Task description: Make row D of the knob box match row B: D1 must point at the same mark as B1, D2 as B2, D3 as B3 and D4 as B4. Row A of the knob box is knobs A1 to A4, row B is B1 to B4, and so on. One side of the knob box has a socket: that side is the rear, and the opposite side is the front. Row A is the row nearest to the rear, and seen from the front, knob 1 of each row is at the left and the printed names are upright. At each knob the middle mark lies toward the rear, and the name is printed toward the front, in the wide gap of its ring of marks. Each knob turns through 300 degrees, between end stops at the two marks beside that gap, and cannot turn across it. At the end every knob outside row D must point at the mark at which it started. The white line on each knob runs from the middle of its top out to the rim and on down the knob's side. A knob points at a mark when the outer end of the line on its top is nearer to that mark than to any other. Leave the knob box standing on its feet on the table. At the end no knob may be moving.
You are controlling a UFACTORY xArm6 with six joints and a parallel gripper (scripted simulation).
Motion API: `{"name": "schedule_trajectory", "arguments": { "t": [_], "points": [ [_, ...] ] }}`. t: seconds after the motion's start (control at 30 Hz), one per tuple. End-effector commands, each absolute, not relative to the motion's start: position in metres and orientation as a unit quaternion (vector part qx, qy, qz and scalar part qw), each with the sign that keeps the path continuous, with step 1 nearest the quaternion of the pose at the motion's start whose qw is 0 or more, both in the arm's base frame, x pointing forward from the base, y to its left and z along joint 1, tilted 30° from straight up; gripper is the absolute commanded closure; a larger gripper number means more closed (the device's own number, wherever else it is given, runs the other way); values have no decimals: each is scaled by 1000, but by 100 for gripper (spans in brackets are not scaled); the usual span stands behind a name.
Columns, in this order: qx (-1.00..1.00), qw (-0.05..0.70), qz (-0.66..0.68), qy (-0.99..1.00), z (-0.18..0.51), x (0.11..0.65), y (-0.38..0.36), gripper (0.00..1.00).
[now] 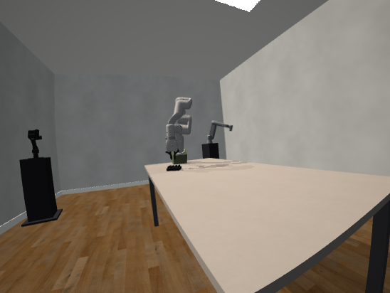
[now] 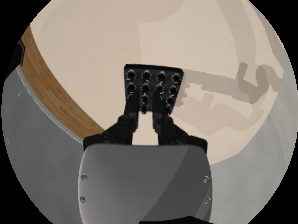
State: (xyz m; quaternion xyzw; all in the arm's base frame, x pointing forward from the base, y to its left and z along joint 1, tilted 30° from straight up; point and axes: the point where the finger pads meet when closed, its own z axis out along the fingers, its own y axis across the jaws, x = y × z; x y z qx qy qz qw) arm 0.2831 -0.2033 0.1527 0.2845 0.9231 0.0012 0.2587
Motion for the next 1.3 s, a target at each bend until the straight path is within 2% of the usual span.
{"name": "schedule_trajectory", "arguments": {
  "t": [0.0, 1.27],
  "points": [
    [284, 260, 1, 923, 154, 284, -204, 81],
    [284, 260, 1, 923, 122, 301, -209, 81]
  ]
}}
